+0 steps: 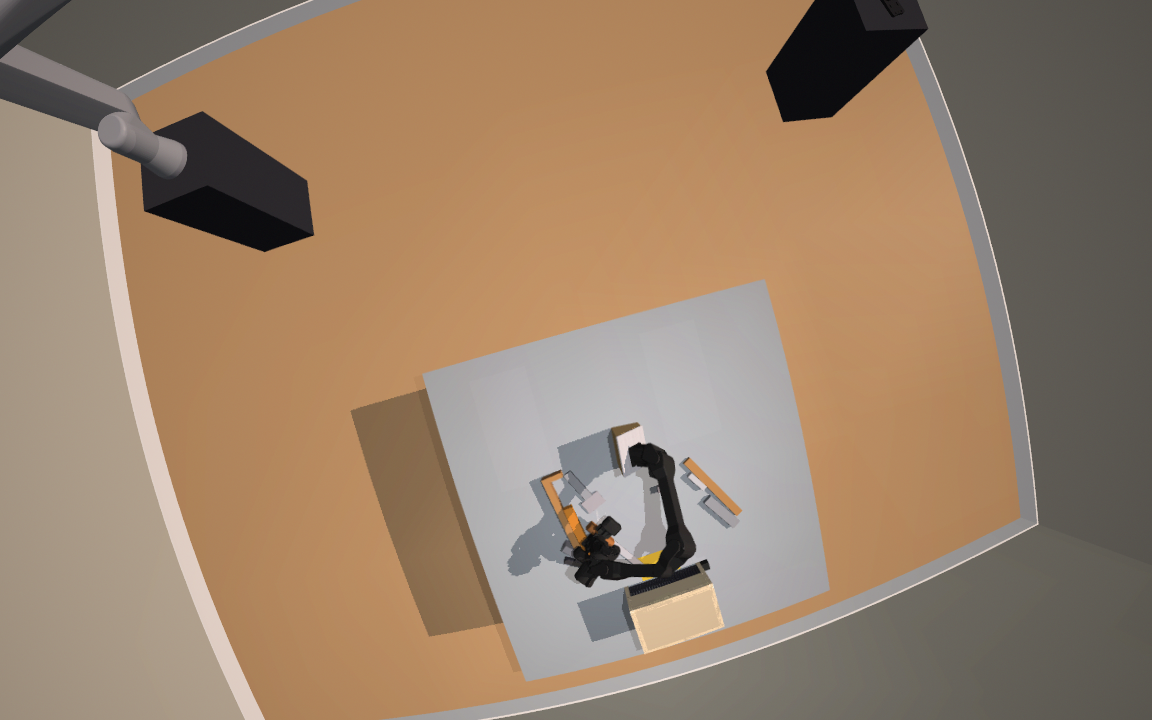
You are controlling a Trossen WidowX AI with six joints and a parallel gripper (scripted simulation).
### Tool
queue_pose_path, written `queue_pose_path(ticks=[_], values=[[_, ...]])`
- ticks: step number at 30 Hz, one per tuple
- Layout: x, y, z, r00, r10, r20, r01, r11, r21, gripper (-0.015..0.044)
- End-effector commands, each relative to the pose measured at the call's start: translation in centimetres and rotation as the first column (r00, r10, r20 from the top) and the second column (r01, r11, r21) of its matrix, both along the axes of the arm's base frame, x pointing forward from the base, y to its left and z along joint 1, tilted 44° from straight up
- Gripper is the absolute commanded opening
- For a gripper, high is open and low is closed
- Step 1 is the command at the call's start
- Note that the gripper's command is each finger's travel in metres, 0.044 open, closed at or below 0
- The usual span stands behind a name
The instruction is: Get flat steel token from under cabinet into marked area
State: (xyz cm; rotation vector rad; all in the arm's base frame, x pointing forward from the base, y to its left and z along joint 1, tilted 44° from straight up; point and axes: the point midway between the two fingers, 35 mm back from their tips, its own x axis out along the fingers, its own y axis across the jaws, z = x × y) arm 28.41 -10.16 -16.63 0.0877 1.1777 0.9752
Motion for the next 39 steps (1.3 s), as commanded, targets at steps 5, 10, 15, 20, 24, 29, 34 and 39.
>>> queue_pose_path(ticks=[5,10,15,20,24,29,34,39], values=[[0.07,0.01,0.02,1.000,0.001,0.001,-0.001,1.000,-0.001,0.0131],[0.08,-0.01,0.02,1.000,0.001,0.001,-0.001,1.000,-0.002,0.0200],[0.09,-0.02,0.03,1.000,0.001,0.001,-0.001,1.000,-0.002,0.0270],[0.11,0.02,-0.04,1.000,0.000,0.004,0.000,1.000,-0.004,0.0270],[0.14,0.01,-0.05,1.000,0.001,0.005,-0.001,1.000,-0.004,0.0270],[-0.01,0.19,-0.26,1.000,0.000,0.004,0.000,1.000,-0.004,0.0270],[-0.08,0.28,-0.36,1.000,-0.001,0.003,0.001,1.000,-0.004,0.0270],[0.06,0.03,-0.17,1.000,0.001,0.009,-0.001,1.000,-0.007,0.0236]])
